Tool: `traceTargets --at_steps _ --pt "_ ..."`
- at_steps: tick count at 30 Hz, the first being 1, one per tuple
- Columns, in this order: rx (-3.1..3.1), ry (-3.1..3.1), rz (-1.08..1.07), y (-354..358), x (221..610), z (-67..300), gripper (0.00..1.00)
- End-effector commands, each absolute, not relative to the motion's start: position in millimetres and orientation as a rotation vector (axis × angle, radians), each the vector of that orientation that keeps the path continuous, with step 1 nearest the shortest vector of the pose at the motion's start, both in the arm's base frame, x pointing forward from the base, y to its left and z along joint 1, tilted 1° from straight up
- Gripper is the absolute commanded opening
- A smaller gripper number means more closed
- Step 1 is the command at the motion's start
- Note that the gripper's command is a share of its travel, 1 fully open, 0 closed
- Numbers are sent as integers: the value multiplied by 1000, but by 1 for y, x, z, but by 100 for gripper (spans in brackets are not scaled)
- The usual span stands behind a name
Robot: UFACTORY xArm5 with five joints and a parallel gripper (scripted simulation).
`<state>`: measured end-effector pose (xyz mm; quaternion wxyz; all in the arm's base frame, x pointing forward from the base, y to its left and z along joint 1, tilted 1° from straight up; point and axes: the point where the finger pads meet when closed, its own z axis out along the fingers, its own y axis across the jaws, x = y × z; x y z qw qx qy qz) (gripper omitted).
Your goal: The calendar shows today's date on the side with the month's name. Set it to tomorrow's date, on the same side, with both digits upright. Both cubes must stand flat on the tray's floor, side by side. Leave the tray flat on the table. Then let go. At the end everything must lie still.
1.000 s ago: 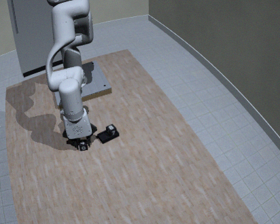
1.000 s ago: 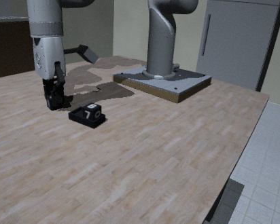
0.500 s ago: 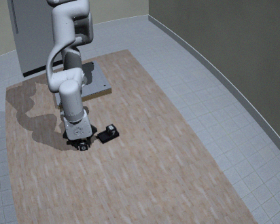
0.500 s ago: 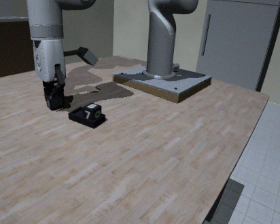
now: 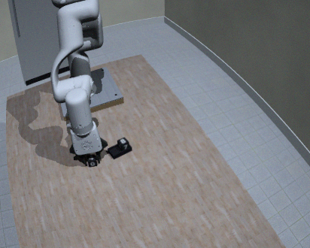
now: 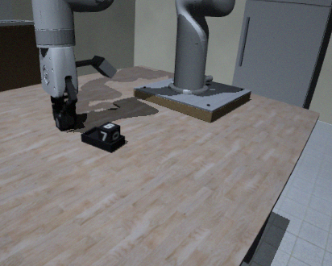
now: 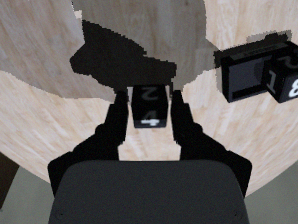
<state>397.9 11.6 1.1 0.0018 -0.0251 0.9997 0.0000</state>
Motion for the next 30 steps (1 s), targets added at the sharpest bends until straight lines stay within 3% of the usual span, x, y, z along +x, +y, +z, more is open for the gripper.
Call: traceTargets --at_steps 1,12,13,30 --pt "-79 3134 0 12 399 2 49" --pt "-79 3134 0 12 399 2 49" --pt "-79 3134 0 12 399 2 29" --pt "-79 3134 0 12 399 2 29"
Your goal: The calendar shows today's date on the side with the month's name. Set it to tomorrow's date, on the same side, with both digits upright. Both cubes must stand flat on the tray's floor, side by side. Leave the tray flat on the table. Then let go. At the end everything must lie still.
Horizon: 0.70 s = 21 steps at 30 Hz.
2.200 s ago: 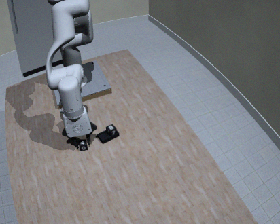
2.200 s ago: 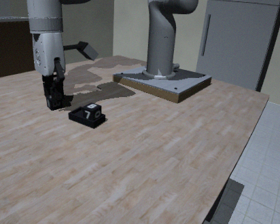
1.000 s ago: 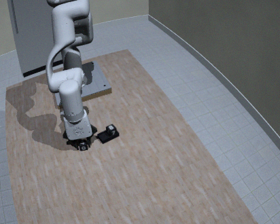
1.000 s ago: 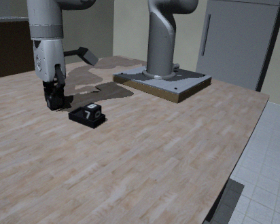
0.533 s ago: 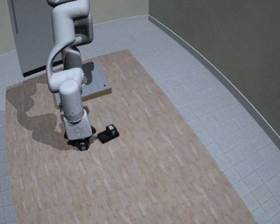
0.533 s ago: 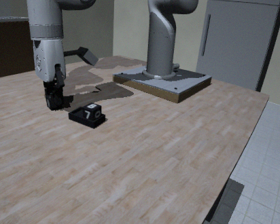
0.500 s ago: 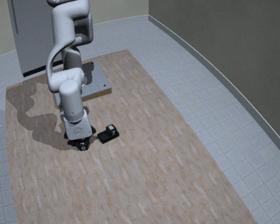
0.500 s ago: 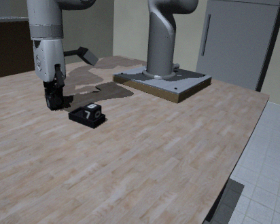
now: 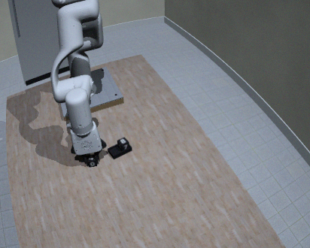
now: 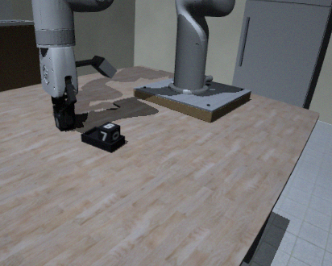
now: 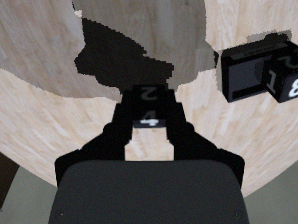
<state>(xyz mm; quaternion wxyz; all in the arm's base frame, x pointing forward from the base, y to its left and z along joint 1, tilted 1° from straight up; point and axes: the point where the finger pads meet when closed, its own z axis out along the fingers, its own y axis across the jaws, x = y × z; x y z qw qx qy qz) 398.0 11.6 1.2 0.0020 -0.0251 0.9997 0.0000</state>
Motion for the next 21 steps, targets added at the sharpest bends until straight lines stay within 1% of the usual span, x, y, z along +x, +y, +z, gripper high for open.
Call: traceTargets --at_steps 1,17,21 --pt "-79 3134 0 12 399 2 29" --pt "-79 3134 0 12 399 2 29" --pt "-79 3134 0 12 399 8 29"
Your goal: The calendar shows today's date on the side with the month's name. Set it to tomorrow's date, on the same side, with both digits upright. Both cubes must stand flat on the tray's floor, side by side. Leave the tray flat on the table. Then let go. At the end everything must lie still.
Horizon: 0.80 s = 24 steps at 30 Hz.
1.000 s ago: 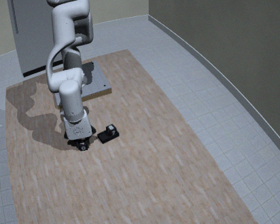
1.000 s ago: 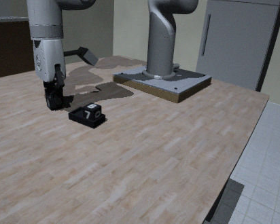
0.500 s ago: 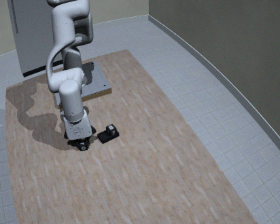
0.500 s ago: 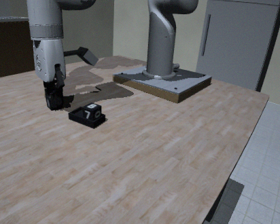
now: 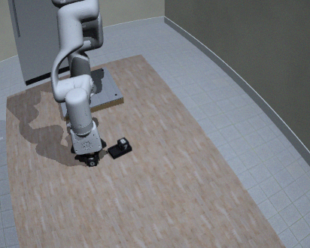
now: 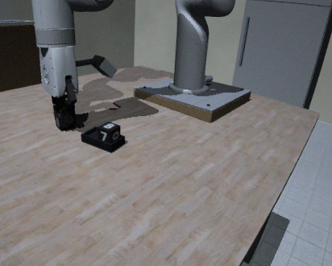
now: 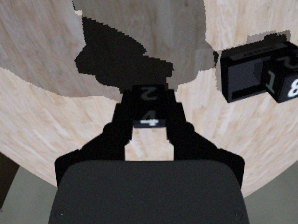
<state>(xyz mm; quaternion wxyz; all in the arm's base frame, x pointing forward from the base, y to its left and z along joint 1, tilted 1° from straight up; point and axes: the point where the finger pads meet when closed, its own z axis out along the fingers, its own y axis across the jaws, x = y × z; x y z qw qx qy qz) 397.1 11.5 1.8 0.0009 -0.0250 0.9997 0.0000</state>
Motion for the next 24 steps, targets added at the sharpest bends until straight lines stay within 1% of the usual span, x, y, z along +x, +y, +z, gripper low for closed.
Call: traceTargets --at_steps 1,7,9,15,18,24 --pt "-79 3133 0 12 399 12 29" --pt "-79 3134 0 13 399 52 29" --pt "-79 3134 0 13 399 52 29" --pt "-79 3134 0 14 399 91 29" --pt "-79 3134 0 14 399 100 29" --pt "-79 3134 0 14 399 101 29"
